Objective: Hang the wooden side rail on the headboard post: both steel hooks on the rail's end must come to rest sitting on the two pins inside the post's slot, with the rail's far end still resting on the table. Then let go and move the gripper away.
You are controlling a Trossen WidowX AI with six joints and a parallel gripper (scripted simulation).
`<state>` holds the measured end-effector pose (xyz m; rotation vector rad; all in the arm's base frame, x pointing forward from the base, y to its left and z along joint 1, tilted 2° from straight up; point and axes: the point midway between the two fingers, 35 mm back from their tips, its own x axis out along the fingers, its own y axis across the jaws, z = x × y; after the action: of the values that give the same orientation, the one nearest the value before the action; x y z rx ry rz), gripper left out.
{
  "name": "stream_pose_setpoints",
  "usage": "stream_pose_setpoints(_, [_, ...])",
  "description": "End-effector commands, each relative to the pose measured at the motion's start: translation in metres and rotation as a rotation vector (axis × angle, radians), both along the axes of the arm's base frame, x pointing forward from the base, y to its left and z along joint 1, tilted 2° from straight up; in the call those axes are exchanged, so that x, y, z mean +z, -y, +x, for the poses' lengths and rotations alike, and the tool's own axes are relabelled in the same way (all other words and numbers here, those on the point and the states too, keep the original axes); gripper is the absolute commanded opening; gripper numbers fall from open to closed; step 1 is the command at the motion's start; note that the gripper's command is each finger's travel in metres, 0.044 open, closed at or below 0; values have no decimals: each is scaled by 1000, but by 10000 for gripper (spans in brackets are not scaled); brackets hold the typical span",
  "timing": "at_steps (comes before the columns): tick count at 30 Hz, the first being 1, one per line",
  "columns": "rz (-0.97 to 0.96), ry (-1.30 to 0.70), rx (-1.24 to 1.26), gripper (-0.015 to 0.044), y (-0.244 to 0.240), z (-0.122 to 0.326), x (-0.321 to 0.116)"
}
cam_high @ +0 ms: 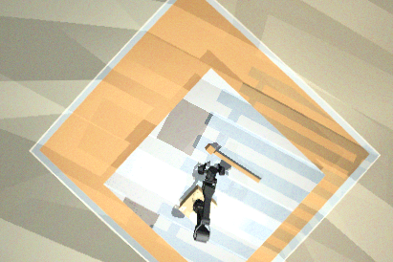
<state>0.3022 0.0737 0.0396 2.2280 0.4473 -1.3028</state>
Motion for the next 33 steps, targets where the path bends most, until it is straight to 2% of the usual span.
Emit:
stream_pose_setpoints(1, [-54,-16,181,440,0,0,-5])
stream_pose_setpoints(8, [-210,33,737,440,1,6,-9])
stream_pose_setpoints(15, [-384,179,1273,440,3,12,-9])
stream_pose_setpoints(27, [-840,623,2060,440,12,21,-1])
stream_pose_setpoints(33, [-1088,841,2274,440,18,25,4])
